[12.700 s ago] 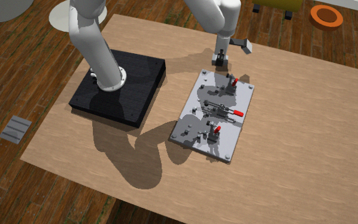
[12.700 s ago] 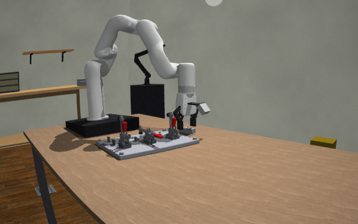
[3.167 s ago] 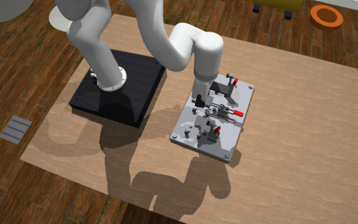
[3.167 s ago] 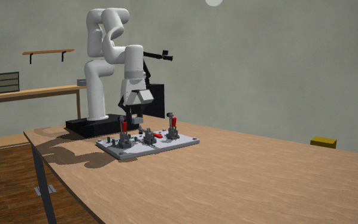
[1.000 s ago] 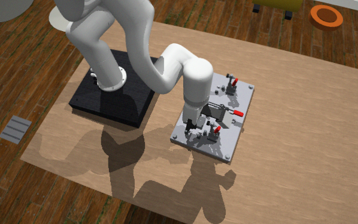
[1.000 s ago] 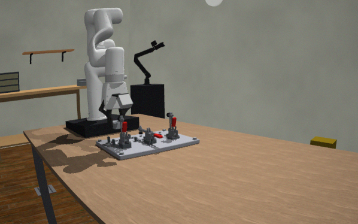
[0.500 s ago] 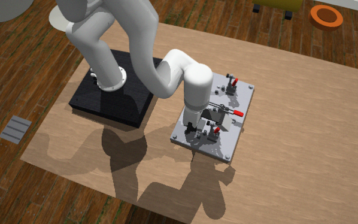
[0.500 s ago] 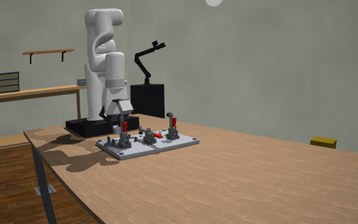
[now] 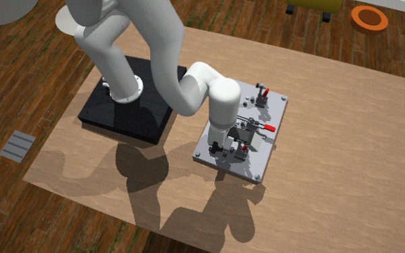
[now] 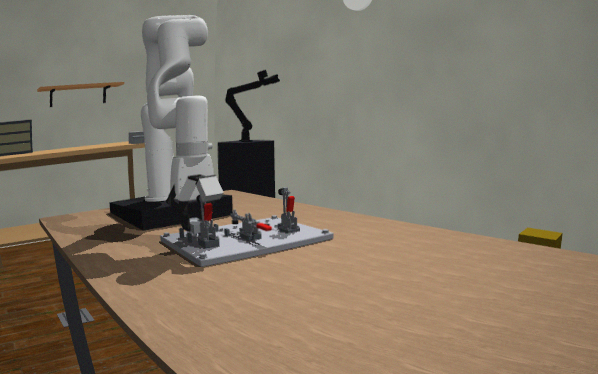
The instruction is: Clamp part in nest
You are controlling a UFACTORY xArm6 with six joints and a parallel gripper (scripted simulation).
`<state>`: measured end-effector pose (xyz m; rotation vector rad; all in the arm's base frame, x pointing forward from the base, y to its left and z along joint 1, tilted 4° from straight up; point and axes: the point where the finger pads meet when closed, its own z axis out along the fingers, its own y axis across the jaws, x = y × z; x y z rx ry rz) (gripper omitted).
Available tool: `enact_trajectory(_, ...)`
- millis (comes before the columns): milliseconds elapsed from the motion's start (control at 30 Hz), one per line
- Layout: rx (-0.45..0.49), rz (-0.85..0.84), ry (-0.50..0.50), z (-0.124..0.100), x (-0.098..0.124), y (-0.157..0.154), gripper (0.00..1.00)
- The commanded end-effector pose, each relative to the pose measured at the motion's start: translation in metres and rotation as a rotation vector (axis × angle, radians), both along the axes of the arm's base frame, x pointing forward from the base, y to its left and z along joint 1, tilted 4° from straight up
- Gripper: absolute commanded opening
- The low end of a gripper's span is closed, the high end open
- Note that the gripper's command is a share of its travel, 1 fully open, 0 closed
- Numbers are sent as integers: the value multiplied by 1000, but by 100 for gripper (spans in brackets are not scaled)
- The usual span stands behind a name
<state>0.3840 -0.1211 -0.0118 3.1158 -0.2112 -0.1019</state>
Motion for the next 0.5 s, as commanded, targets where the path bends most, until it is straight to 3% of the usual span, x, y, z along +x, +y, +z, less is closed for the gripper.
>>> enact_trajectory(0, -1, 0, -4, -1, 2, -1, 0)
enact_trajectory(467, -1, 0, -4, -7, 2, -1, 0)
